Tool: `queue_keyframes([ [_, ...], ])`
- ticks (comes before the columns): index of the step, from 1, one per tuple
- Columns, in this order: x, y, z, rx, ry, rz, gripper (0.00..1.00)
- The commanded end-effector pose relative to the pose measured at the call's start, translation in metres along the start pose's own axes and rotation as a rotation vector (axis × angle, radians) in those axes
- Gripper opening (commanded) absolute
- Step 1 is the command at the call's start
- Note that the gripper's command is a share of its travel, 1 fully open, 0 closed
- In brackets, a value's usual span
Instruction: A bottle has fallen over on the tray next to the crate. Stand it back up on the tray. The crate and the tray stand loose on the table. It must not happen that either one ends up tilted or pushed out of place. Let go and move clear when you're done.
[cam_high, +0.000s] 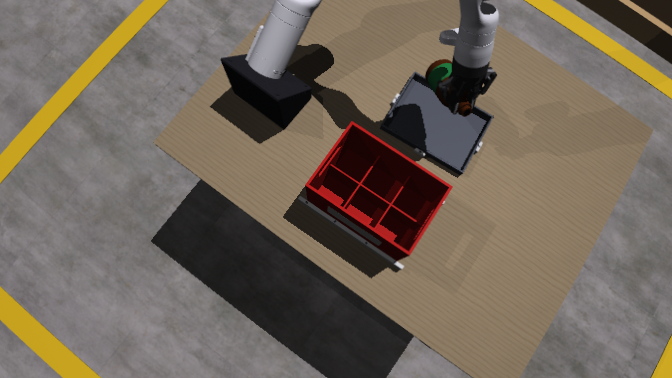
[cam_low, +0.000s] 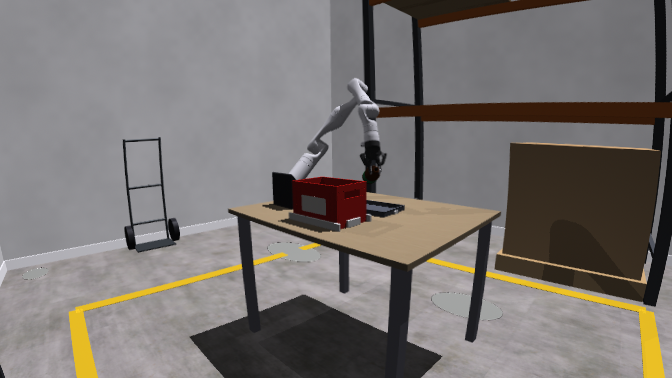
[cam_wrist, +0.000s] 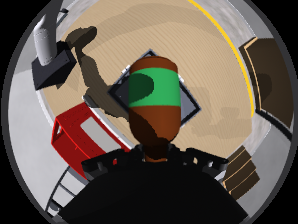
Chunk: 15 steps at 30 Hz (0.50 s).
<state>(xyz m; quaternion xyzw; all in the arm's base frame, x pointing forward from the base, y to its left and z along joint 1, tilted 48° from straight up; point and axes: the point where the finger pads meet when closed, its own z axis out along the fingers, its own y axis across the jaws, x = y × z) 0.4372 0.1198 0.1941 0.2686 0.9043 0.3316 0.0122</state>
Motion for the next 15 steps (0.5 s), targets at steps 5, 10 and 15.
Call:
queue_keyframes([
  [5,0.0004,0.0011,-0.0003,-0.002,-0.034,-0.002,0.0],
  [10,0.0004,0.0015,-0.0002,-0.003,-0.054,-0.002,0.0],
  [15,0.0005,0.0015,-0.0002,-0.003,-0.09,-0.002,0.0],
])
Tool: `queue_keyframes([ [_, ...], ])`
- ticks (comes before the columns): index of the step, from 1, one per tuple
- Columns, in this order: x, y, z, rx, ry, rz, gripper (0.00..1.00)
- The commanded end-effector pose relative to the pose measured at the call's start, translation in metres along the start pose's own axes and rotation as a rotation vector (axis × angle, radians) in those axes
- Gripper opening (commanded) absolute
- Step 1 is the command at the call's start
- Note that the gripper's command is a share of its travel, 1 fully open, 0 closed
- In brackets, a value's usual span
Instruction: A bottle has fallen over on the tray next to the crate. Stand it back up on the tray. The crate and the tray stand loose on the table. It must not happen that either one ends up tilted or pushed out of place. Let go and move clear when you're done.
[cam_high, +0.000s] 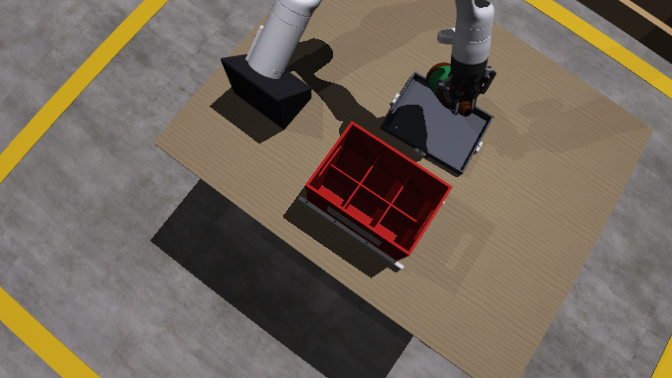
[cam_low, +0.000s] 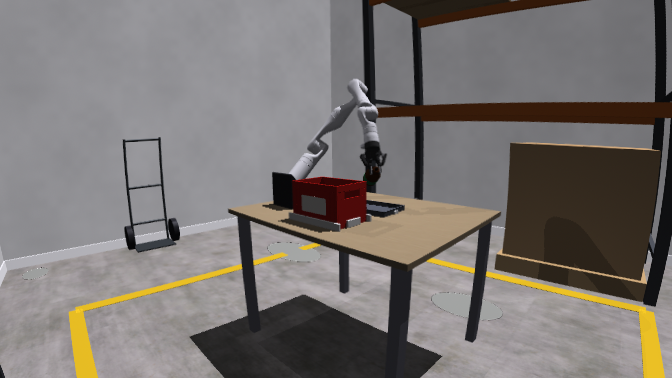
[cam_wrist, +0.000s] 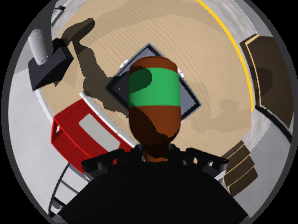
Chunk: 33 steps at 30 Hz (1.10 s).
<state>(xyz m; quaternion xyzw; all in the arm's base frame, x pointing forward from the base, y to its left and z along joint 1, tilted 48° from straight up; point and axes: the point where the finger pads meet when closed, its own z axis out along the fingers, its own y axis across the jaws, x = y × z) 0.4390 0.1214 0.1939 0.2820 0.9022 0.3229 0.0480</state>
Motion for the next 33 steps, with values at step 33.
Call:
queue_keyframes([
  [33,0.0013,-0.0027,-0.0032,0.007,-0.081,-0.002,0.0],
])
